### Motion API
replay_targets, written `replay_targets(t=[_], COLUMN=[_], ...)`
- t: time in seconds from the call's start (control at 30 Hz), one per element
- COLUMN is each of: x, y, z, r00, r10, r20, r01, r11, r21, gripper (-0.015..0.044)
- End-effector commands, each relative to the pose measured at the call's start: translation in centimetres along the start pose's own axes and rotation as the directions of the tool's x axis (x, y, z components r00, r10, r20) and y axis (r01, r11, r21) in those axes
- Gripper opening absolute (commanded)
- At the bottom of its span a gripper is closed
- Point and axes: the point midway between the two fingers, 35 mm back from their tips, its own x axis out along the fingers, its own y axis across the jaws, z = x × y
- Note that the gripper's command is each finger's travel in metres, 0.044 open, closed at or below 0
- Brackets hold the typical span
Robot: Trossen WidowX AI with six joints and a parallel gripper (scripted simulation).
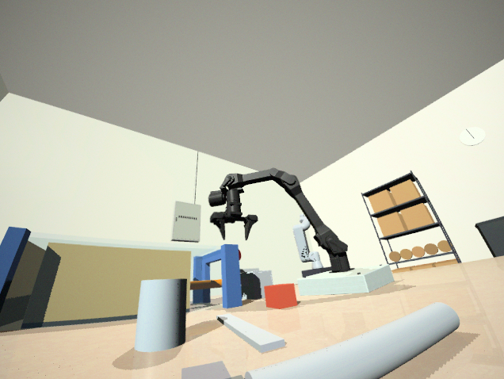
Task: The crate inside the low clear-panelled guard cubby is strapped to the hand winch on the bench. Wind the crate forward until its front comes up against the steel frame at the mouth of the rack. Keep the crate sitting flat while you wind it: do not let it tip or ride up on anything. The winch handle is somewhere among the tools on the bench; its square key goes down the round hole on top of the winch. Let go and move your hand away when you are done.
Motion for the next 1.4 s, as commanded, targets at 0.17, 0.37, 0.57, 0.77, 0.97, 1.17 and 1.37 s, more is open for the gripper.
replay_targets(t=[0.17,0.37,0.57,0.77,0.97,1.17,1.37], x=[0.7,0.7,1.1,2.0,3.0,4.0,5.0], y=[2.0,2.0,2.0,2.1,2.2,2.3,2.3], z=[-0.4,-0.4,-0.4,-0.3,-0.2,-0.2,-0.2], r00=[1.0,1.0,1.0,1.0,1.0,1.0,1.0], r10=[0.002,0.002,0.002,0.002,0.002,0.002,0.002], r20=[0.003,0.003,0.003,0.003,0.003,0.003,0.003], r01=[0.0,0.0,0.0,0.0,0.0,0.0,0.0], r11=[0.809,0.809,0.809,0.809,0.809,0.809,0.809], r21=[-0.588,-0.588,-0.588,-0.588,-0.588,-0.588,-0.588], gripper=[0.044,0.044,0.044,0.044,0.044,0.044,0.044])
